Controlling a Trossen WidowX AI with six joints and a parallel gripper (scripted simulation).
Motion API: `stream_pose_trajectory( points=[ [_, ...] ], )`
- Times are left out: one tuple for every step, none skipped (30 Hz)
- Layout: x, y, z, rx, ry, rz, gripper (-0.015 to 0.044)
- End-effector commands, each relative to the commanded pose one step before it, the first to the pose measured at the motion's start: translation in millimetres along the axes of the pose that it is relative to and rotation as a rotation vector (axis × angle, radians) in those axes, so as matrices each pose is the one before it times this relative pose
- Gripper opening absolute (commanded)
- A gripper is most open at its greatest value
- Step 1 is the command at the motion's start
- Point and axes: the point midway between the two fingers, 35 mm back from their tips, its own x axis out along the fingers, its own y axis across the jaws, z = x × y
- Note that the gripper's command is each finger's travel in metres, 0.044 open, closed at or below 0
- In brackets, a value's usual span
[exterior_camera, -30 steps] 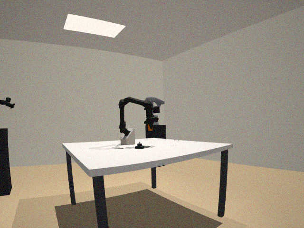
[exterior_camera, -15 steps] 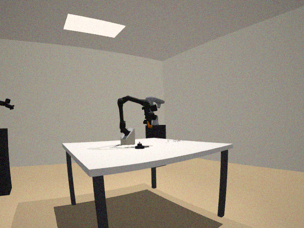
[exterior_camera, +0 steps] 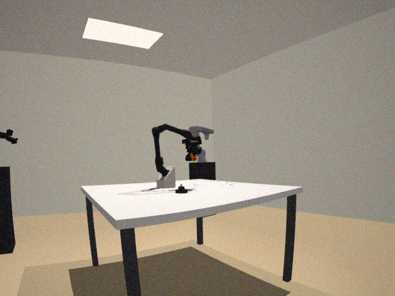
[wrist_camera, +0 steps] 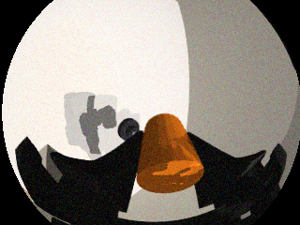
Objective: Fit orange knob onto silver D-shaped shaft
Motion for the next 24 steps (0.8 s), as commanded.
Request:
stream_pose_trajectory(
  points=[
    [-12.72,-4.76,-0.14,0.0029,-0.00464,-0.12064,0.0000],
    [-1.51,-0.73,-0.02,0.0001,-0.00071,-0.01530,0.0000],
    [-0.52,-0.26,-0.01,0.0001,-0.00028,-0.00523,0.0000],
    [0.00,0.00,0.00,0.0000,0.00000,0.00000,0.0000],
    [0.00,0.00,0.00,0.0000,0.00000,0.00000,0.0000],
    [0.00,0.00,0.00,0.0000,0.00000,0.00000,0.0000],
    [0.00,0.00,0.00,0.0000,0.00000,0.00000,0.0000],
    [0.00,0.00,0.00,0.0000,0.00000,0.00000,0.0000],
    [0.01,0.12,0.01,0.0000,0.00000,-0.00338,0.0000],
    [0.02,0.26,0.03,0.0000,0.00000,-0.00719,0.0000],
    [0.02,0.32,0.02,0.0000,0.00000,-0.00884,0.0000],
    [0.01,0.41,0.01,0.0000,0.00001,-0.01135,0.0000],
    [-0.02,0.51,-0.01,0.0000,0.00001,-0.01437,0.0000],
    [-0.04,0.41,-0.03,0.0000,0.00001,-0.01170,0.0000],
    [-0.02,0.14,-0.02,0.0000,0.00001,-0.00404,0.0000],
    [0.03,0.28,0.04,0.0000,-0.00008,-0.00781,0.0000],
    [0.02,0.35,0.04,0.0000,-0.00007,-0.00967,0.0000],
    [0.01,0.44,0.02,0.0000,-0.00005,-0.01238,0.0000],
    [-0.02,0.54,-0.02,0.0000,0.00000,-0.01530,0.0000],
    [-0.04,0.41,-0.04,0.0000,0.00005,-0.01176,0.0000],
    [-0.02,0.14,-0.02,0.0000,0.00003,-0.00401,0.0000],
    [0.00,0.00,0.00,0.0000,0.00000,0.00000,0.0000],
    [1.37,0.91,-0.45,-0.0007,0.00222,0.03564,0.0000],
    [0.00,0.00,0.00,0.0000,0.00000,0.00000,0.0000]
  ],
)
